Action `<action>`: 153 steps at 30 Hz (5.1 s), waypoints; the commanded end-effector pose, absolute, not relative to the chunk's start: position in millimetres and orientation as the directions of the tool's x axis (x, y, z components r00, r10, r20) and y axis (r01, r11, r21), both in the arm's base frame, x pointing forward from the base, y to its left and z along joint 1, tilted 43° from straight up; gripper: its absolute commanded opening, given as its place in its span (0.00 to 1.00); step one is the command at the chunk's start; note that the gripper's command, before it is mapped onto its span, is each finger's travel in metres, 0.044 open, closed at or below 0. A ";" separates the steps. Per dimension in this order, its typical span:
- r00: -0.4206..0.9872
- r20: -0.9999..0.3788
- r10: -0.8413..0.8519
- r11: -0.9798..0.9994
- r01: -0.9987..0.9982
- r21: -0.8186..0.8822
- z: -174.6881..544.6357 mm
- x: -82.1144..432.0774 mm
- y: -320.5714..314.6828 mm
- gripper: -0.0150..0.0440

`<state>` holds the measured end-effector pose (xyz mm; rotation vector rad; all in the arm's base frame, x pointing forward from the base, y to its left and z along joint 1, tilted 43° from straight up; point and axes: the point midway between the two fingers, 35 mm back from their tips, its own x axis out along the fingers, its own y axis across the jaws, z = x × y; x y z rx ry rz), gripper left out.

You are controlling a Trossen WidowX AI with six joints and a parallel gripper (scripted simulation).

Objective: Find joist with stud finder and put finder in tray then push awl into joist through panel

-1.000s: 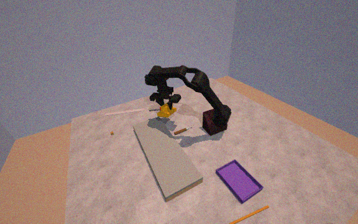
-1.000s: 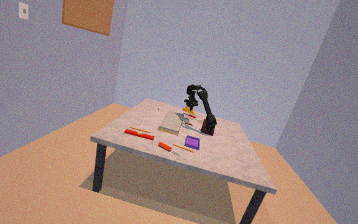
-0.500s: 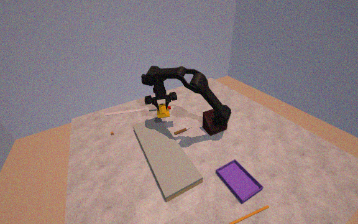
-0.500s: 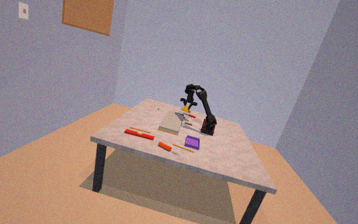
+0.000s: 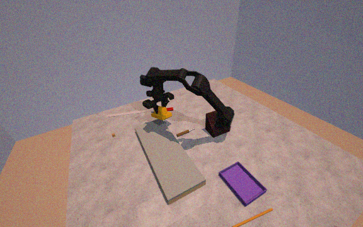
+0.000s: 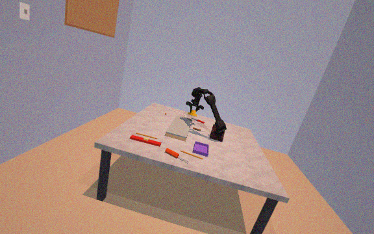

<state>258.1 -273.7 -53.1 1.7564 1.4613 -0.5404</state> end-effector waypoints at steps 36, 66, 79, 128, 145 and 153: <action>0.429 -0.704 0.567 0.730 0.135 0.670 -43.6 318.6 -292.1 0.25; 0.432 -0.702 0.566 0.738 0.115 0.665 -73.7 327.4 -267.0 0.25; 0.433 -0.701 0.566 0.739 0.109 0.665 -84.3 329.8 -257.1 0.25; 0.434 -0.697 0.571 0.736 0.105 0.669 -23.3 345.4 -159.9 0.25; 0.434 -0.695 0.573 0.734 0.105 0.671 12.9 351.5 -119.8 0.25; 0.434 -0.694 0.574 0.733 0.105 0.672 30.0 354.3 -101.0 0.25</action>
